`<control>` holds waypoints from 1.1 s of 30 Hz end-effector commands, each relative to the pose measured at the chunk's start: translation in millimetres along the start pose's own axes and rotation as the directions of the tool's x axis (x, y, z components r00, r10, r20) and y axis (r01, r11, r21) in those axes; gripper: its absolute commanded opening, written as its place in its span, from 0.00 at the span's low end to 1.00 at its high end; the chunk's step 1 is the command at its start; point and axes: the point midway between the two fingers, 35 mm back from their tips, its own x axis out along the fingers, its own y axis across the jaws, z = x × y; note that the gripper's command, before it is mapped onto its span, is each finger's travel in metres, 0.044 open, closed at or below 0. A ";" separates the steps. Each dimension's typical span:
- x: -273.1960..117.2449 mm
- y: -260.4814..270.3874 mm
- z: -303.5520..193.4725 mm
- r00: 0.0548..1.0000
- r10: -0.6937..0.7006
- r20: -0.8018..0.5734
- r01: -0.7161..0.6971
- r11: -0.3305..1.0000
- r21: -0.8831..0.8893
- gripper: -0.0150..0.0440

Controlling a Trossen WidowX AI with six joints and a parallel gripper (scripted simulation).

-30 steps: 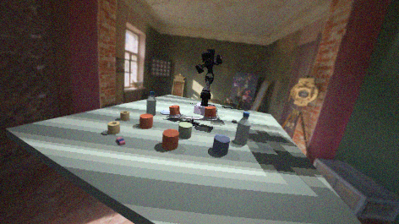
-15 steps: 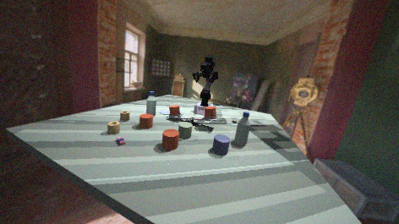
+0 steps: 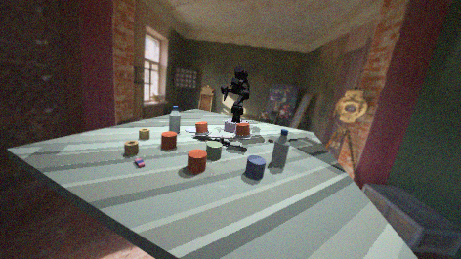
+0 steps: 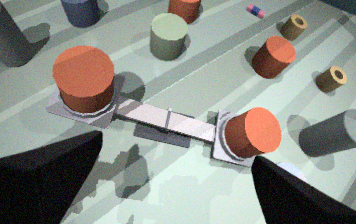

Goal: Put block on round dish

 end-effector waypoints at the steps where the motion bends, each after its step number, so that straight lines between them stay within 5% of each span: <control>1: 4.4 -4.7 4.9 0.999 -0.017 -0.043 0.013 0.996 -0.088 1.00; 15: 35.3 -32.7 24.5 0.968 -0.067 -0.242 -0.059 0.876 -0.479 1.00; 33: 92.4 -82.7 30.4 0.871 -0.050 -0.489 -0.396 0.517 -0.759 1.00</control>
